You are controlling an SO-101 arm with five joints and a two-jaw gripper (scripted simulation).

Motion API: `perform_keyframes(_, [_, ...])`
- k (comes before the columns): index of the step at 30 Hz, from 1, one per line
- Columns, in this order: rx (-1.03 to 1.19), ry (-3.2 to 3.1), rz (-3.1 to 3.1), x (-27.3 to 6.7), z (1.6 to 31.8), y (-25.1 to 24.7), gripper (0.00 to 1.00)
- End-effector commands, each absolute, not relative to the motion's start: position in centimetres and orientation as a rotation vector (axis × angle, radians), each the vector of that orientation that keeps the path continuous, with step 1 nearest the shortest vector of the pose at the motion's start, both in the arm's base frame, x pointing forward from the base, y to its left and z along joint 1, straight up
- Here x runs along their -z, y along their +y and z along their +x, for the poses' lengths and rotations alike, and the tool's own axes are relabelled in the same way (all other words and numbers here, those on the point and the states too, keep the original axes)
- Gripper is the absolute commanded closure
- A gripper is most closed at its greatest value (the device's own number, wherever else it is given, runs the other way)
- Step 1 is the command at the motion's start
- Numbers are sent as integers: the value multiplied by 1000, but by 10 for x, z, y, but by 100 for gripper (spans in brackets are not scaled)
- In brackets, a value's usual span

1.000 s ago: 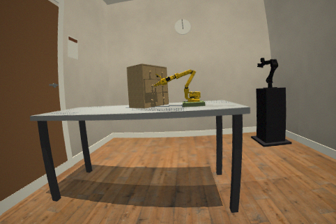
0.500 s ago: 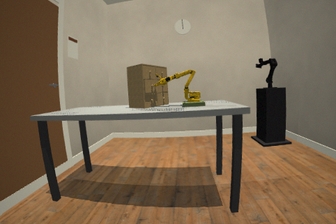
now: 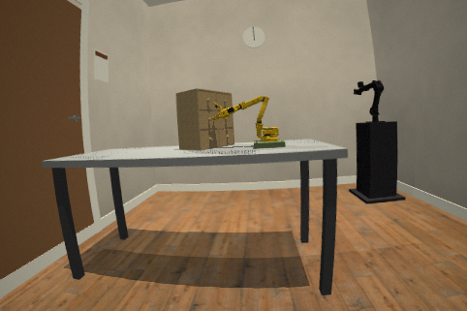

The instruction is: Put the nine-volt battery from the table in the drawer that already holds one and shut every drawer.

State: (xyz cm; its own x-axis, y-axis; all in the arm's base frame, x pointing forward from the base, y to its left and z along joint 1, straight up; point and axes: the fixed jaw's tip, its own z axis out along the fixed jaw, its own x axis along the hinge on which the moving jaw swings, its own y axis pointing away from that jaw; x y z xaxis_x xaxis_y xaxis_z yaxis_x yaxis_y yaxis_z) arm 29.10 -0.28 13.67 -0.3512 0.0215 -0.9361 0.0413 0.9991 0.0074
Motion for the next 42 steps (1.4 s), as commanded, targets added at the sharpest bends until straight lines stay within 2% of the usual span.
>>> perform_keyframes(1, [6,1921,17,-137,297,4,100])
perform_keyframes(42, [7,1921,18,-137,313,3,100])
